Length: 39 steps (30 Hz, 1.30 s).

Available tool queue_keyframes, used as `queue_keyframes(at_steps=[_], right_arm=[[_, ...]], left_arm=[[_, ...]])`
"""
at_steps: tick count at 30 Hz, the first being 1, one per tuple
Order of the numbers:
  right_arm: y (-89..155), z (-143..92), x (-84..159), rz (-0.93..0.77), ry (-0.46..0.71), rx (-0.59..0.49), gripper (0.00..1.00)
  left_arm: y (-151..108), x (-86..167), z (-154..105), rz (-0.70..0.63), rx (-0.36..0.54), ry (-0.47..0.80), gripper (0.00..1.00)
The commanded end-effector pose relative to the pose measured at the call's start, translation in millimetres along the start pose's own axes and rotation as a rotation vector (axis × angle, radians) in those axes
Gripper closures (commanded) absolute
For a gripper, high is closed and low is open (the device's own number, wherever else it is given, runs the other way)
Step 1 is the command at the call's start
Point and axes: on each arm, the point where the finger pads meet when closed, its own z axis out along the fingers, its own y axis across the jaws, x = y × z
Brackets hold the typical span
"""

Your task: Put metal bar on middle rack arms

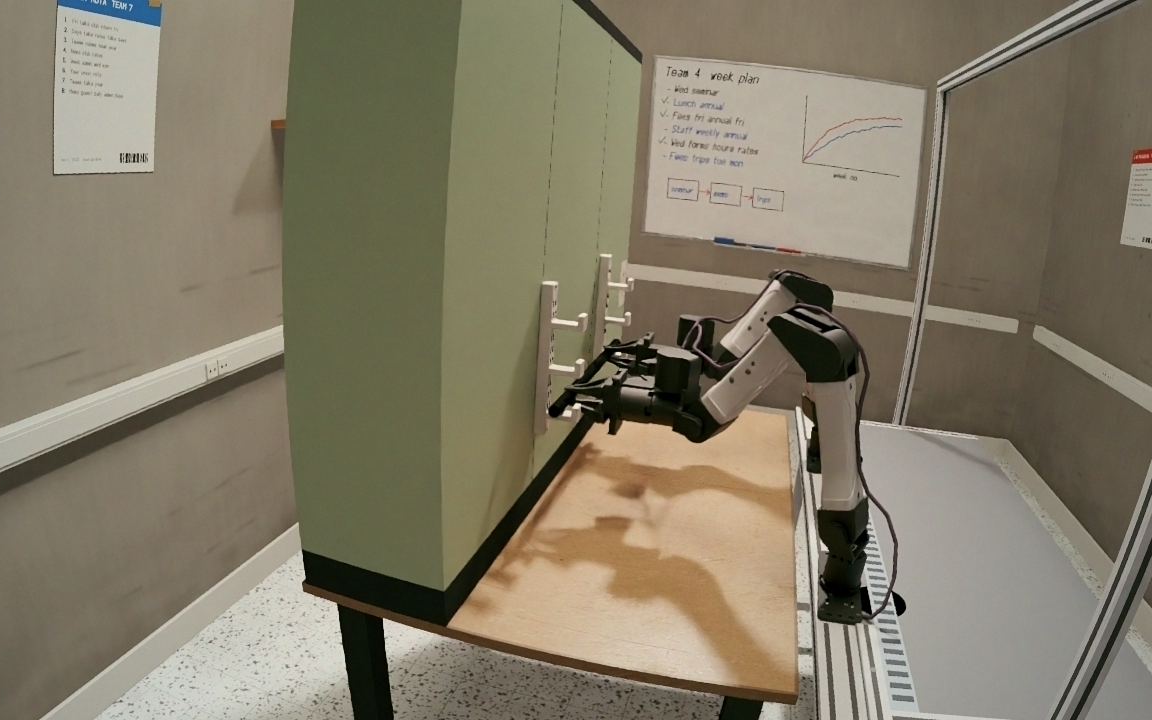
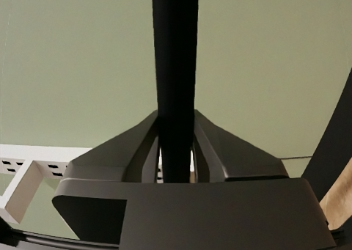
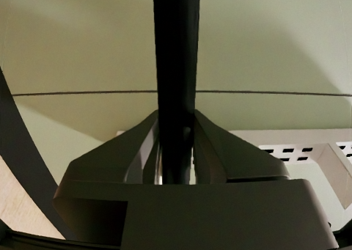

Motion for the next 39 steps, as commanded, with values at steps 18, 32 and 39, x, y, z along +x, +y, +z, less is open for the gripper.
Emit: queue_keyframes(at_steps=[18,32,39], right_arm=[[0.9,-9.0,-3.8,0.005,-0.004,-0.012,1.0],[-6.4,-9.2,-4.5,0.005,-0.004,-0.012,1.0],[-12.6,-8.8,-4.5,0.005,-0.004,-0.012,1.0]], left_arm=[[4.2,4.1,-8.9,0.0,-0.002,0.009,1.0],[11.3,4.8,-9.0,0.0,-0.002,0.009,1.0],[17.0,4.8,-8.6,0.0,-0.002,0.009,1.0]])
